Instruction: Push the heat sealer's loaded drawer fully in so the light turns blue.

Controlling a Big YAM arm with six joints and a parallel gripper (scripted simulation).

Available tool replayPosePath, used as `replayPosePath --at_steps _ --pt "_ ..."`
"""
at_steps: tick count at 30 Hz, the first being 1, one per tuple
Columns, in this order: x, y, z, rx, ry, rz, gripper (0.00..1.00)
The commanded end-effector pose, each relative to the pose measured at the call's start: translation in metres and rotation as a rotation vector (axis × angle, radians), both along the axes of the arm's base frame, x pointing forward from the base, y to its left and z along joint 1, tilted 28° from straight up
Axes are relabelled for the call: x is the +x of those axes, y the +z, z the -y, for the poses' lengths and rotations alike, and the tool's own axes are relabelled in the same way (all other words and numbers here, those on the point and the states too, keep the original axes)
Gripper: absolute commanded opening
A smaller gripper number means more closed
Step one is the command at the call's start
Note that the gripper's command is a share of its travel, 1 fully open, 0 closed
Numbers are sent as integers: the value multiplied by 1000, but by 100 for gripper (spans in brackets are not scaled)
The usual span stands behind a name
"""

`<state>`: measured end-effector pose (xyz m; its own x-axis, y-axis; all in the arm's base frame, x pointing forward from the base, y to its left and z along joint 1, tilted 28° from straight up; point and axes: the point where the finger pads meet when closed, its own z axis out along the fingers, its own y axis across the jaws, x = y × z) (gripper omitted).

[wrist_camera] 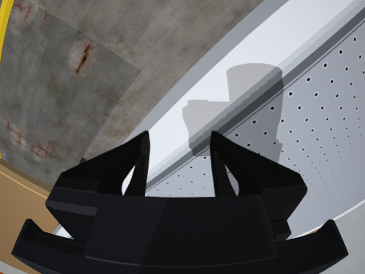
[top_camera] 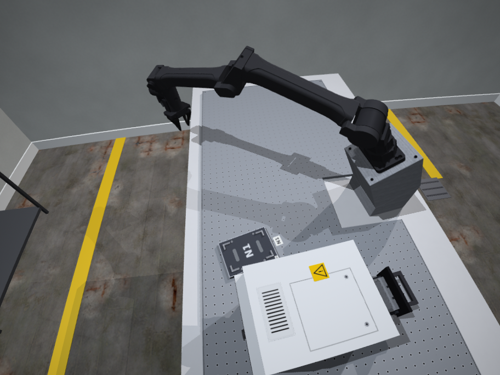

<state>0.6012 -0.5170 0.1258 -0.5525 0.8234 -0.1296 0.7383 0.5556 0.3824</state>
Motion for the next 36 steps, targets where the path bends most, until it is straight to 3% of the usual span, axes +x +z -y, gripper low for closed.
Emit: replayPosePath --at_steps 1,3,5,6,7,8,9,10,23,24,25,26,27,28,31,33,36 --pt "9 36 -9 -36 -5 36 45" --pt "14 36 -16 -36 -5 36 45" --pt "21 42 -20 -63 81 42 45" --pt "24 17 -23 -45 108 18 45" --pt "26 27 -26 -56 107 27 45" --pt "27 60 -31 -85 107 56 45" --pt "29 60 -34 -85 107 57 45" --pt "25 36 -43 -45 107 17 45" --pt "53 38 -76 -51 87 32 45" --pt "58 56 -78 -83 139 54 45" --pt "60 62 -81 -94 172 57 45" --pt "63 27 -84 -69 199 23 45" --pt "64 59 -88 -97 198 52 45" --pt "65 62 -92 -99 198 55 45" --pt "67 62 -95 -99 197 56 45" --pt "64 38 -107 -55 179 13 45" --pt "74 40 -115 -68 178 29 45"
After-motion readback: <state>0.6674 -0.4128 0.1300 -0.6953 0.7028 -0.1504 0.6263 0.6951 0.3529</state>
